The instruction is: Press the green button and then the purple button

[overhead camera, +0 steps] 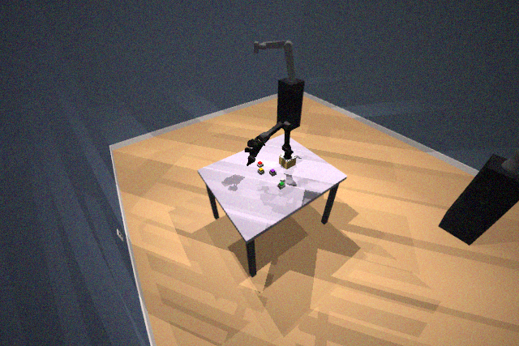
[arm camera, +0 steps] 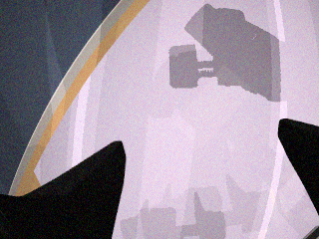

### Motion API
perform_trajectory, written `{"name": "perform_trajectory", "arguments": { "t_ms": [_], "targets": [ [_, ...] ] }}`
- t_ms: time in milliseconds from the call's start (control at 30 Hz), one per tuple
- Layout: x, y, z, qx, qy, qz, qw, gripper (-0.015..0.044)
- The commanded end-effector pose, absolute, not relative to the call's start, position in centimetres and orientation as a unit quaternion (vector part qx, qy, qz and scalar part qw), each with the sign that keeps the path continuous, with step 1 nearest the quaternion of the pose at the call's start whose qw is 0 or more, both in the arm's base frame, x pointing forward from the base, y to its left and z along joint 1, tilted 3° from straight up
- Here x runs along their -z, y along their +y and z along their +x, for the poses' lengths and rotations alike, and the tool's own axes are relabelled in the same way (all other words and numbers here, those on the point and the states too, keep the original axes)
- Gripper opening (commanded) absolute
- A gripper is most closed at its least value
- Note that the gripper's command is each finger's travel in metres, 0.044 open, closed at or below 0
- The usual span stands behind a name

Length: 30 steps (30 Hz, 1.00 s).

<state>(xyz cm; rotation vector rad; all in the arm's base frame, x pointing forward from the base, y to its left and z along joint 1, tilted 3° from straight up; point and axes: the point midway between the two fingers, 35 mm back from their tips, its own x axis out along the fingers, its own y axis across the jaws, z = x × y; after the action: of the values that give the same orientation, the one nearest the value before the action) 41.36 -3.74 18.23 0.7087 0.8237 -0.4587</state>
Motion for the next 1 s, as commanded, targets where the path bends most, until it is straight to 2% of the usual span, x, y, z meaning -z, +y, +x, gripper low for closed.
{"name": "perform_trajectory", "arguments": {
  "t_ms": [0,267,467,767,967],
  "targets": [
    [-15.2,2.7,39.0,0.162,0.474,0.284,0.817,0.04],
    [-10.8,12.7,31.4,0.064,0.609,0.162,0.774,0.04],
    [-8.4,17.3,24.1,0.002,0.686,0.051,0.725,0.04],
    [-8.3,17.4,23.9,0.0,0.688,0.047,0.724,0.04],
    [-2.2,17.8,24.2,0.0,0.689,0.047,0.724,0.0242]
  ]
}}
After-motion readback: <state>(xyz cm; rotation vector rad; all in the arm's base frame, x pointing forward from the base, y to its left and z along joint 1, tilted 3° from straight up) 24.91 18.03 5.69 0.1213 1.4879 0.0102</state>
